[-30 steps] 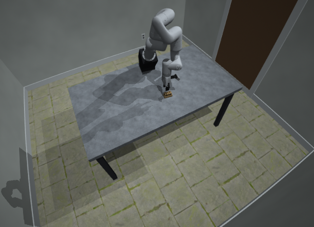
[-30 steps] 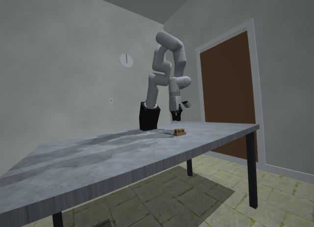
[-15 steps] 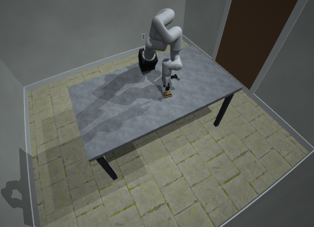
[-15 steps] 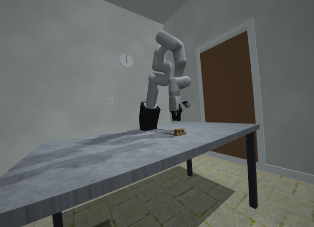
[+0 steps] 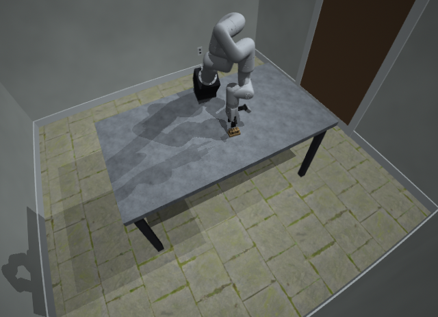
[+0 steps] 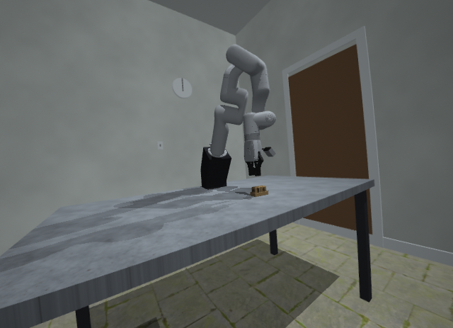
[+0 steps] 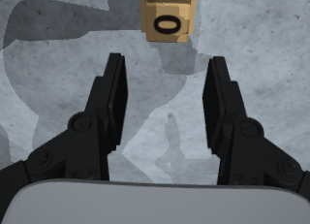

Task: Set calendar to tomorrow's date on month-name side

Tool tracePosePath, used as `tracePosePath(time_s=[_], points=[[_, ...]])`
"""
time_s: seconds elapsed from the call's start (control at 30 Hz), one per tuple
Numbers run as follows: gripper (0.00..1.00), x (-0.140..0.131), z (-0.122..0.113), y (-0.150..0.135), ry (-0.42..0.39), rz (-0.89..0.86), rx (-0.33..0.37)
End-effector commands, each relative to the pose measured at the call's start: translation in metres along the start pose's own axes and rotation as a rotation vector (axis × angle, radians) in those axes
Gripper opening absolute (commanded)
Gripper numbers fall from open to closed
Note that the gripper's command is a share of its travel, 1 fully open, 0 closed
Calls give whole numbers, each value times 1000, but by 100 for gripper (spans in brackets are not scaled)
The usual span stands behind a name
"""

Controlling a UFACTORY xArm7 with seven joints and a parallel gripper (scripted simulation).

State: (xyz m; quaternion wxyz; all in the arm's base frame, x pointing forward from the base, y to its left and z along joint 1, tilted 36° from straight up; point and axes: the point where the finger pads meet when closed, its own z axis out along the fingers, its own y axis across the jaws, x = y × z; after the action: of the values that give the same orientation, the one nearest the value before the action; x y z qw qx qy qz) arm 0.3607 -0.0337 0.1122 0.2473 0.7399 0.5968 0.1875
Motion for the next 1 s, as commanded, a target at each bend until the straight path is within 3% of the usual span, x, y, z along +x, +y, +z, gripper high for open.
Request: tracePosePath(time_s=[0.0,0.97], points=[[49,0,3,1,-3,-1,-5],[49,1,42,0,-3,-1,-5]])
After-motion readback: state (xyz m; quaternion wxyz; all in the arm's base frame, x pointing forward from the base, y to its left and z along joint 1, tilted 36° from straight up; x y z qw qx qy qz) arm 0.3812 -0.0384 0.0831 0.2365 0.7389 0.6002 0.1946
